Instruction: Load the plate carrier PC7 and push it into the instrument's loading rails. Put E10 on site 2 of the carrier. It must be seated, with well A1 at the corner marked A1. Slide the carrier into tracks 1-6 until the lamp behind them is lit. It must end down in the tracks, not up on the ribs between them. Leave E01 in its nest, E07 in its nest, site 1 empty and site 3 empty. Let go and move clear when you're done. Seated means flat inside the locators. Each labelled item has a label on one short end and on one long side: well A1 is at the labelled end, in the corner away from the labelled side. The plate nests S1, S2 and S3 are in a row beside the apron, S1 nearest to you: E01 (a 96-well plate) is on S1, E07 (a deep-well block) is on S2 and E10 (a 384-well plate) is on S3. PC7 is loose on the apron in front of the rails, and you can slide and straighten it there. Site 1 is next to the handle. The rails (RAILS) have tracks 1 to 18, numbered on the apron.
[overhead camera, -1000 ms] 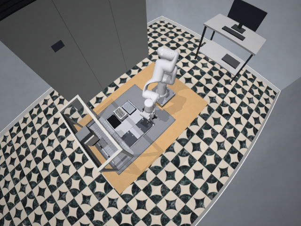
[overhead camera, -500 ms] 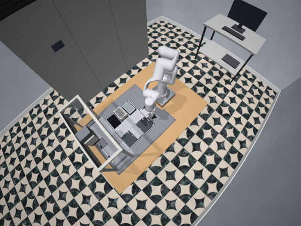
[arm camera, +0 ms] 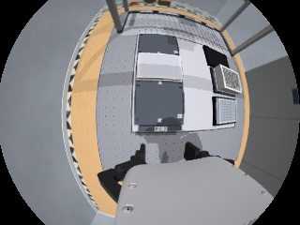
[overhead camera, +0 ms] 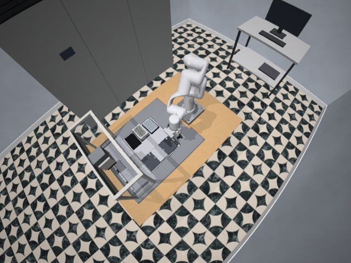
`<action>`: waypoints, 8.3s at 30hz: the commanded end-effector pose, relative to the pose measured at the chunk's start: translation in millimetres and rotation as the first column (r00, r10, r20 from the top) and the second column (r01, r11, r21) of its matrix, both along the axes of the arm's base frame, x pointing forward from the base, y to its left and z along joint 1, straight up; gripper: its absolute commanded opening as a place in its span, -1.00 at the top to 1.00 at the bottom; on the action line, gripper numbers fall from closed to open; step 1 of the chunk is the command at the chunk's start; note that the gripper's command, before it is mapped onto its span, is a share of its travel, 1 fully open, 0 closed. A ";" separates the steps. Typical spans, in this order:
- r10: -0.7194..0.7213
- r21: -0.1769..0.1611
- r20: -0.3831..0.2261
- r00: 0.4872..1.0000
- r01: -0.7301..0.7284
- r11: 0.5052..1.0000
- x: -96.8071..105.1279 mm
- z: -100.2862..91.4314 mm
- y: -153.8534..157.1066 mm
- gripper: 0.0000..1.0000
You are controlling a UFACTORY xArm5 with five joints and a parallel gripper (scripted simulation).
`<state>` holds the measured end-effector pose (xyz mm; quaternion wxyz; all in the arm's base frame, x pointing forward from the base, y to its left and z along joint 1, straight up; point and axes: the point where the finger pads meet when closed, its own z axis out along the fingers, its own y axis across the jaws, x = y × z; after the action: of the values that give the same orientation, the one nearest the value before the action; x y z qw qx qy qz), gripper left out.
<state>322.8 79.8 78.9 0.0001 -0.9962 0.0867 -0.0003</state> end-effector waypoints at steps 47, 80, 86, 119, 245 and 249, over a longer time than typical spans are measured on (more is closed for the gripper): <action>0.000 0.001 0.003 1.000 0.000 1.000 1.4 -69.7 0.8 -0.62; 0.000 0.001 0.003 1.000 0.000 1.000 1.3 -85.1 0.9 -0.62; 0.000 0.001 0.003 1.000 0.000 1.000 1.3 -87.8 1.0 -0.62; 0.000 0.001 0.003 1.000 0.000 1.000 18.1 -89.8 -2.0 -0.62; 0.000 0.000 0.003 1.000 0.000 1.000 128.6 -89.5 -21.4 -0.62; 0.000 0.000 0.003 1.000 0.000 1.000 132.6 -89.5 -22.1 -0.62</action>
<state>451.0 58.0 -12.0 0.0000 -0.9962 0.0867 0.0001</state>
